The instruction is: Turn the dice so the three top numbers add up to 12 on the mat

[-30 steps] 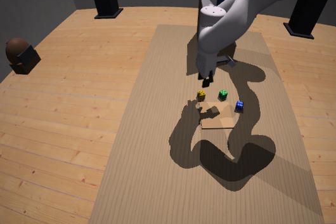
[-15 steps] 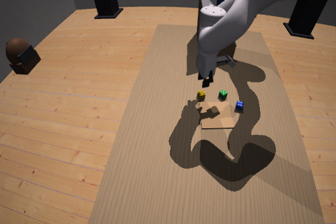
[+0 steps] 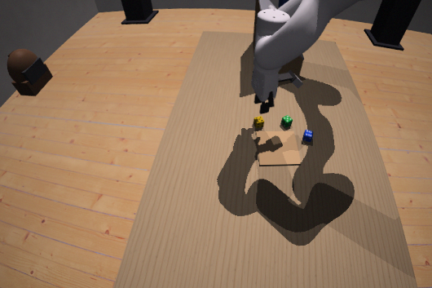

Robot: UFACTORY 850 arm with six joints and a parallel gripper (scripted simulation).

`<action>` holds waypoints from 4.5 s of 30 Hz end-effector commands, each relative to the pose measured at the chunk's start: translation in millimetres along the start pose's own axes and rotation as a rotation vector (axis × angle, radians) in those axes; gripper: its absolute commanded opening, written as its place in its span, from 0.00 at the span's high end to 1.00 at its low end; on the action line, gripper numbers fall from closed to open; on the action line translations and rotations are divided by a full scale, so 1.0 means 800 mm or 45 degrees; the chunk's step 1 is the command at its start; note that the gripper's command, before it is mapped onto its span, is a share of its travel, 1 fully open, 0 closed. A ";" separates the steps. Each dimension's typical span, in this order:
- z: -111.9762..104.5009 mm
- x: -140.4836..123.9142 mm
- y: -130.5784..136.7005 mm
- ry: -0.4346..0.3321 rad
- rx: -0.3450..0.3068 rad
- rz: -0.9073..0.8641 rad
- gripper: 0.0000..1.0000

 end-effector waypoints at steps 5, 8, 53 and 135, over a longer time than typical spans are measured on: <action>0.007 0.000 0.001 0.000 -0.003 -0.001 0.53; 0.012 0.000 0.001 0.000 -0.003 -0.001 0.53; 0.061 0.001 0.003 0.000 -0.003 -0.001 0.53; 0.061 0.000 0.004 0.000 -0.003 -0.001 0.53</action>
Point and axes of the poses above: the point where the finger pads meet when closed, its own z axis out along the fingers, its own y axis across the jaws, x = y × z, the point moved 8 cm from there along -z, back along the fingers, and after that the axes turned 15 degrees about z, right-handed, at the moved point
